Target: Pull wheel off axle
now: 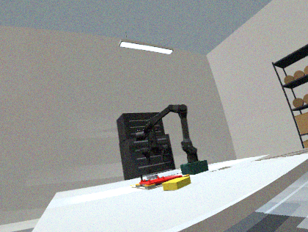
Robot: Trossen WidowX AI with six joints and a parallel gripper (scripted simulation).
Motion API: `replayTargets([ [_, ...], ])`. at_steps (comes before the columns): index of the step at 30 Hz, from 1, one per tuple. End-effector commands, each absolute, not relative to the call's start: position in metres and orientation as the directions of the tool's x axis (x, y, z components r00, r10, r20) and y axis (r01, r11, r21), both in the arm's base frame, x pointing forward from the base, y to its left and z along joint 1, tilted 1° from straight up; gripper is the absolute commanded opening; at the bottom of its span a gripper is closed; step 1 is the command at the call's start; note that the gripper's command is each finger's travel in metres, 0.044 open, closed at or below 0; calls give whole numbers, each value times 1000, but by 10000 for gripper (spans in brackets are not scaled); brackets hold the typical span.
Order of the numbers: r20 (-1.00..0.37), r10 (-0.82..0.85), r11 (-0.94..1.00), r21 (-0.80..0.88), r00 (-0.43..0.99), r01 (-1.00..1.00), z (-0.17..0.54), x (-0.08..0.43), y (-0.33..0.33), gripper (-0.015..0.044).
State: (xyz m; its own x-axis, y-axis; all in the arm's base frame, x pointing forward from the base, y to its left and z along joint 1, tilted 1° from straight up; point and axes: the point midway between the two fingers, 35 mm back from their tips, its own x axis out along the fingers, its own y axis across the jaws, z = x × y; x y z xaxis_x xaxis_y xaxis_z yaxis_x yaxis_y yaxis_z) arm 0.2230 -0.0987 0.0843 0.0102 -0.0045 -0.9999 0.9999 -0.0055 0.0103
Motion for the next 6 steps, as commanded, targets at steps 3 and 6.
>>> replayTargets([
  [3,-1000,-6,-4,9,9,1000,84,222,-99,440],
  [6,-1000,-6,-4,9,9,1000,84,222,-99,440],
])
